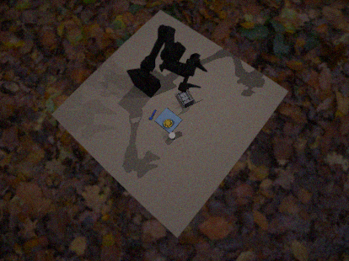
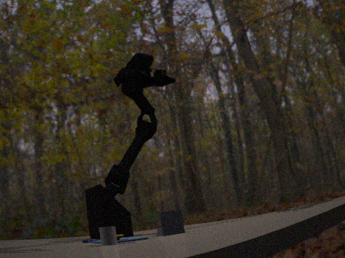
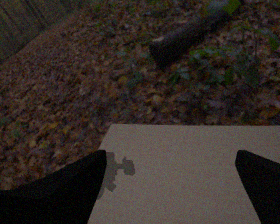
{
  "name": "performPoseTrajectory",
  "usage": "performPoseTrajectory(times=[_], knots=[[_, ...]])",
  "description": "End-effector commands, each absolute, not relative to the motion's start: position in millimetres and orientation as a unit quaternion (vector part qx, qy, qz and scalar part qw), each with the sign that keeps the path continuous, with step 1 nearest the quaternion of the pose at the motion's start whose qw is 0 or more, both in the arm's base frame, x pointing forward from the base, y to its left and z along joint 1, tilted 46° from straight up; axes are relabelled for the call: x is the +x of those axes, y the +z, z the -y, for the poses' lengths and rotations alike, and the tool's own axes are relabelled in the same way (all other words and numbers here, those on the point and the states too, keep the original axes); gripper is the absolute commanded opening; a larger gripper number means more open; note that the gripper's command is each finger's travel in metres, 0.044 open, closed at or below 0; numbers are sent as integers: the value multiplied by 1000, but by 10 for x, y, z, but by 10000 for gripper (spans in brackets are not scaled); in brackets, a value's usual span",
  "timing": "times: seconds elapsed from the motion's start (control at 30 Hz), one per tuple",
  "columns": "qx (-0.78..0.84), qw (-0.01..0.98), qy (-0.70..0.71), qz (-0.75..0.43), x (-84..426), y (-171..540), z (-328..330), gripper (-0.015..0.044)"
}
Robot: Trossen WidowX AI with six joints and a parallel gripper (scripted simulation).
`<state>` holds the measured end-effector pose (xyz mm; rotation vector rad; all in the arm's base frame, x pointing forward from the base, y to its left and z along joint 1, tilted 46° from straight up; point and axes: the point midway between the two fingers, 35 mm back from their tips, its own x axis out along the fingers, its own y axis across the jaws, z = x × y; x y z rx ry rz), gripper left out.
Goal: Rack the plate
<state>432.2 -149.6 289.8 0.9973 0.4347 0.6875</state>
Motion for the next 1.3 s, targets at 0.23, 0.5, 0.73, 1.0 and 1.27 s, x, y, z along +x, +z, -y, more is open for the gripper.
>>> performPoseTrajectory(times=[0.23,0.5,0.73,1.0,1.27], knots=[[500,792,267,-224,4504,2418,1547,400],[492,796,230,-267,4662,1721,1433,400],[469,795,207,-325,4684,1052,1239,400],[430,780,191,-413,4529,264,941,400],[368,759,209,-495,4241,-367,633,400]])
